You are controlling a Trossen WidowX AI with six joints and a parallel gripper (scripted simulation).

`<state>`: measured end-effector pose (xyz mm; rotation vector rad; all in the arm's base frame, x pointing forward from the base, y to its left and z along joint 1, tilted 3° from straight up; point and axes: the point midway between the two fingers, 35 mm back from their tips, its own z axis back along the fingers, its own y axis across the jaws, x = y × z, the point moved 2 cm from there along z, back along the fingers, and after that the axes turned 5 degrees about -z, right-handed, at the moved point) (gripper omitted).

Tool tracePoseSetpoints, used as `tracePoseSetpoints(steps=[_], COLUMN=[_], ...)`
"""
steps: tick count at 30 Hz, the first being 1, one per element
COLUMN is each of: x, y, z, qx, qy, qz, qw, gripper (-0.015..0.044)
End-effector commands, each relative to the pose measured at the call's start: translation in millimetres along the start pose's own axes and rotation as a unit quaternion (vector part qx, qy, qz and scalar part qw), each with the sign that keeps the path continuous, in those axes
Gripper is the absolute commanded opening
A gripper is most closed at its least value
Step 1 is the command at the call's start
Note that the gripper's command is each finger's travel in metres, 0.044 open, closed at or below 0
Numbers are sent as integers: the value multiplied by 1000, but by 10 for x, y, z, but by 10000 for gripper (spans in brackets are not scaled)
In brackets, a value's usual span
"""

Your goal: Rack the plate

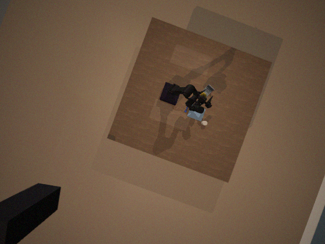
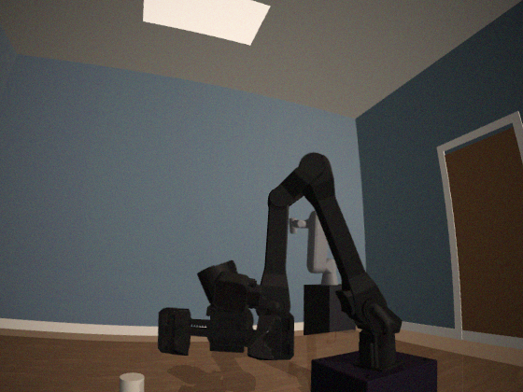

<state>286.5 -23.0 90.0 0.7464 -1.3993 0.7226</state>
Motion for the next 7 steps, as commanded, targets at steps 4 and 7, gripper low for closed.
tracePoseSetpoints(steps=[4, 7], x=[46, 56], y=[-252, -382], z=[-39, -54], qx=[-54, -84], qy=[30, 50], qz=[-63, -98], qw=[996, 990], gripper=[400, 400])
